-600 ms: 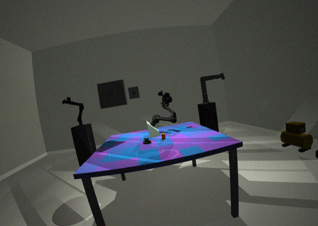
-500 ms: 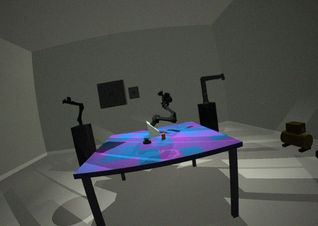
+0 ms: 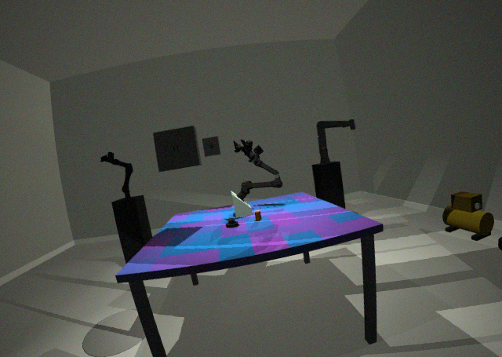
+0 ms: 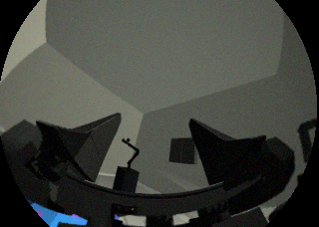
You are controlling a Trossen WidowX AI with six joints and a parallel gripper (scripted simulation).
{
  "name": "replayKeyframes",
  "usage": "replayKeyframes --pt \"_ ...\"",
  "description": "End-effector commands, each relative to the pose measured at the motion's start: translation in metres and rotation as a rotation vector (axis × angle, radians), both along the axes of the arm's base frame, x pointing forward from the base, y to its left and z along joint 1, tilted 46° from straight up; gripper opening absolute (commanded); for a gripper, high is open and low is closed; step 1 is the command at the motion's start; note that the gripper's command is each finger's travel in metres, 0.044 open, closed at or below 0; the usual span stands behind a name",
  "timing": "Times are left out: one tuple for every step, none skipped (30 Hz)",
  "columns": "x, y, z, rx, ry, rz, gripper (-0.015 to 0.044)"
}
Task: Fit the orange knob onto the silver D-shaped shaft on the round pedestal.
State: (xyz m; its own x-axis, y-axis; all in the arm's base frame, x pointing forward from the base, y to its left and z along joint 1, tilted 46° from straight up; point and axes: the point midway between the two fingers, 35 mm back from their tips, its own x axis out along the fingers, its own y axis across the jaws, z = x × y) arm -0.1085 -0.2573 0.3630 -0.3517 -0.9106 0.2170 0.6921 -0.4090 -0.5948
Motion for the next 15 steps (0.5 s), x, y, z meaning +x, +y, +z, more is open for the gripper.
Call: replayKeyframes --pt "0.049 -0.041 -0.036 0.208 0.036 0.222 0.044" --pt "0.062 -0.047 -0.044 0.251 0.047 0.273 0.044" --pt "0.075 -0.053 -0.052 0.293 0.059 0.324 0.044" --pt "0.089 -0.058 -0.061 0.338 0.079 0.379 0.044" --pt "0.103 -0.062 -0.07 0.382 0.102 0.435 0.044" --pt "0.117 -0.065 -0.078 0.426 0.126 0.492 0.044" --pt "0.132 -0.067 -0.087 0.468 0.15 0.55 0.044" --pt "0.147 -0.068 -0.096 0.509 0.176 0.609 0.044" --pt "0.162 -0.068 -0.105 0.548 0.204 0.669 0.044" --pt "0.177 -0.067 -0.113 0.587 0.232 0.729 0.044" --pt "0.192 -0.065 -0.122 0.623 0.261 0.79 0.044" --pt "0.207 -0.061 -0.13 0.659 0.291 0.852 0.044" --pt "0.222 -0.057 -0.138 0.693 0.321 0.914 0.044" --pt "0.236 -0.051 -0.146 0.725 0.351 0.97 0.044" --pt "0.249 -0.045 -0.154 0.756 0.381 1.025 0.044"
